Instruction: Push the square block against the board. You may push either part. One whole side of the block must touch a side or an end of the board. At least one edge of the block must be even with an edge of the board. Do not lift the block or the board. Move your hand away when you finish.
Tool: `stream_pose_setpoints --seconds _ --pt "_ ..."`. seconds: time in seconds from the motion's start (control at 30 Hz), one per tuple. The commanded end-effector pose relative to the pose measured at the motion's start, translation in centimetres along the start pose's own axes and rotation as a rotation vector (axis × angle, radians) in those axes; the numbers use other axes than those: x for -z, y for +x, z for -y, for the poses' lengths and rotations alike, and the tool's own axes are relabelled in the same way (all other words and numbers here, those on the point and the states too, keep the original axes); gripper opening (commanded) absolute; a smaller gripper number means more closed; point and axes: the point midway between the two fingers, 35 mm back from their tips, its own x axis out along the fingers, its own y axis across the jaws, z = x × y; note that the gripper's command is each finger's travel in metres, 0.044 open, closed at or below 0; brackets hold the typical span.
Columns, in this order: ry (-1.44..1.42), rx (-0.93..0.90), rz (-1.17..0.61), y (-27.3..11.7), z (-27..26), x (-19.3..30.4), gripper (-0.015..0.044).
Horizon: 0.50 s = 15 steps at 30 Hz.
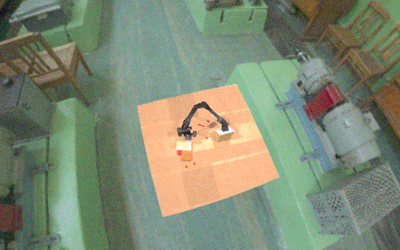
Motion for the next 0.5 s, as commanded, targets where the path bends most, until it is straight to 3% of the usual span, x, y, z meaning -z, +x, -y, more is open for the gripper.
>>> stream_pose_setpoints --seconds 0.0,0.2,0.47 --pt "0.012 0.025 0.009 -3.1 0.6 0.0 0.0" --pt "0.024 0.04 0.015 -3.1 0.7 -0.7 0.0" --pt "0.294 0.033 0.03 -3.3 0.2 -4.0 0.0"
